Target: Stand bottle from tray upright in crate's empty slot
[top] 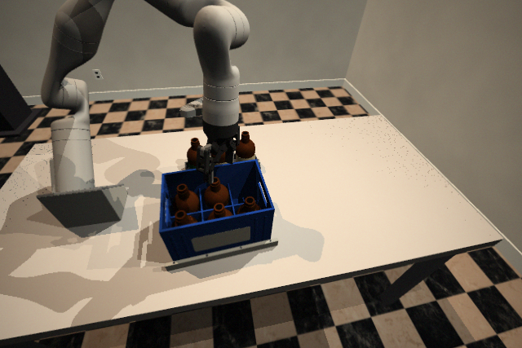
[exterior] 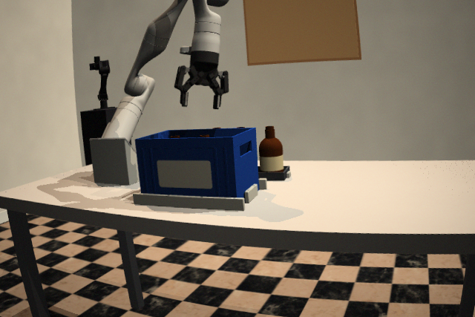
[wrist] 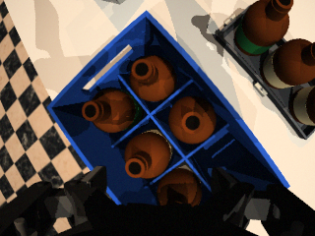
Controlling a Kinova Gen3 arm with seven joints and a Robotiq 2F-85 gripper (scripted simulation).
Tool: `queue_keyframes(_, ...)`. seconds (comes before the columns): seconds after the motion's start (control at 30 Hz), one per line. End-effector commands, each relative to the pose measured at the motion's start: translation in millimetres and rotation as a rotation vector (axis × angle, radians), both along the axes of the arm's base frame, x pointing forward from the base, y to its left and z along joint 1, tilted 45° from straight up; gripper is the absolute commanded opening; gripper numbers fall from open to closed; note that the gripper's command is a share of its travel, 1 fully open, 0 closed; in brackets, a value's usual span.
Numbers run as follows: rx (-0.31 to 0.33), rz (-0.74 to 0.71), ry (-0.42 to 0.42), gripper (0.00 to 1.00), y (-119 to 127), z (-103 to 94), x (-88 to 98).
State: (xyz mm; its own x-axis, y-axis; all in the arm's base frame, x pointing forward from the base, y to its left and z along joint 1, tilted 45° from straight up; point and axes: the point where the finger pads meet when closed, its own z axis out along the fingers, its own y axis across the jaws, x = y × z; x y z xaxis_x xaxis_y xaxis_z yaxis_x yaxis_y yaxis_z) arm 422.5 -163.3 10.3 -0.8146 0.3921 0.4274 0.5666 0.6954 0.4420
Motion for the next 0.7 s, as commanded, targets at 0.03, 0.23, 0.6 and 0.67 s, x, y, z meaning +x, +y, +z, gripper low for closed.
queue_keyframes(0.03,0.002,-0.007,0.002,1.00,-2.5,-1.8,-1.3)
queue_keyframes(0.23,0.017,-0.021,0.002,1.00,-5.7,-5.6,-2.7)
queue_keyframes(0.6,0.030,-0.035,0.001,1.00,-8.6,-9.0,-4.1)
queue_keyframes(0.67,0.030,-0.035,0.001,1.00,-8.6,-9.0,-4.1)
